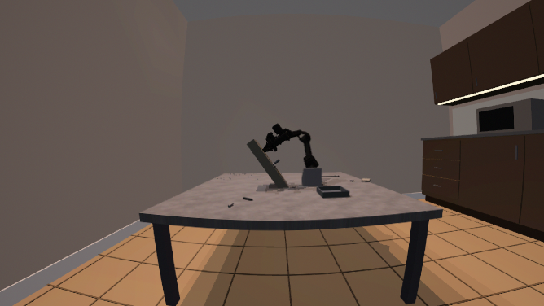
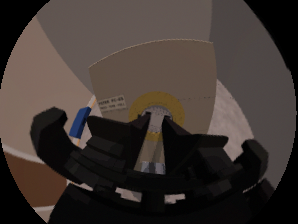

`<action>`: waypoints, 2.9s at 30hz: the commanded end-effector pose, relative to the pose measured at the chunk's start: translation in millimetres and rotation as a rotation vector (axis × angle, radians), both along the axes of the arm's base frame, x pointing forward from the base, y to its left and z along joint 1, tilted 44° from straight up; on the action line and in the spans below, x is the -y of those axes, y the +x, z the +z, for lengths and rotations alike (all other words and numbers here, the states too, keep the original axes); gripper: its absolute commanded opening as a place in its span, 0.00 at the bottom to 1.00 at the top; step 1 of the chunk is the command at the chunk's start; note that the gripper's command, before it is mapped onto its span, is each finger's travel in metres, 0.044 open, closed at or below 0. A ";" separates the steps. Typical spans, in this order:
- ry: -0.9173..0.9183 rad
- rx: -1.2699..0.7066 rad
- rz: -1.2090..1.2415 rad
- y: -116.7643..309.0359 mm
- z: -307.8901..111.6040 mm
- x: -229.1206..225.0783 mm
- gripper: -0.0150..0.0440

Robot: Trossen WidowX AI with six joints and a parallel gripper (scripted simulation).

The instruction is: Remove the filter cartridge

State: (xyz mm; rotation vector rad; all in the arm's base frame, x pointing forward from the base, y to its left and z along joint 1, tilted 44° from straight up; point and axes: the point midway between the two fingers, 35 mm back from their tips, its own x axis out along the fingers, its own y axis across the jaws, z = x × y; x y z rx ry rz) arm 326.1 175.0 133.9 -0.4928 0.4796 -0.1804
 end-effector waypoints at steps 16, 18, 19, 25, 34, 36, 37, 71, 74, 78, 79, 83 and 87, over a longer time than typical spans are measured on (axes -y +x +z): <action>0.024 -0.003 -0.017 7.5 -3.4 2.8 0.25; 0.024 -0.003 -0.017 7.5 -3.4 2.8 0.25; 0.024 -0.003 -0.017 7.5 -3.4 2.8 0.25; 0.024 -0.003 -0.017 7.5 -3.4 2.8 0.25; 0.024 -0.003 -0.017 7.5 -3.4 2.8 0.25; 0.024 -0.003 -0.017 7.5 -3.4 2.8 0.25; 0.024 -0.003 -0.017 7.5 -3.4 2.8 0.25; 0.024 -0.015 -0.016 -41.3 15.9 -16.4 0.25; 0.024 -0.013 -0.017 -53.4 22.5 -19.1 0.25; 0.023 -0.008 -0.017 -63.3 28.5 -20.7 0.25; 0.023 -0.008 -0.017 -63.3 28.5 -20.7 0.25; 0.023 -0.008 -0.017 -63.3 28.5 -20.7 0.25; 0.023 -0.008 -0.017 -66.0 23.6 -15.8 0.25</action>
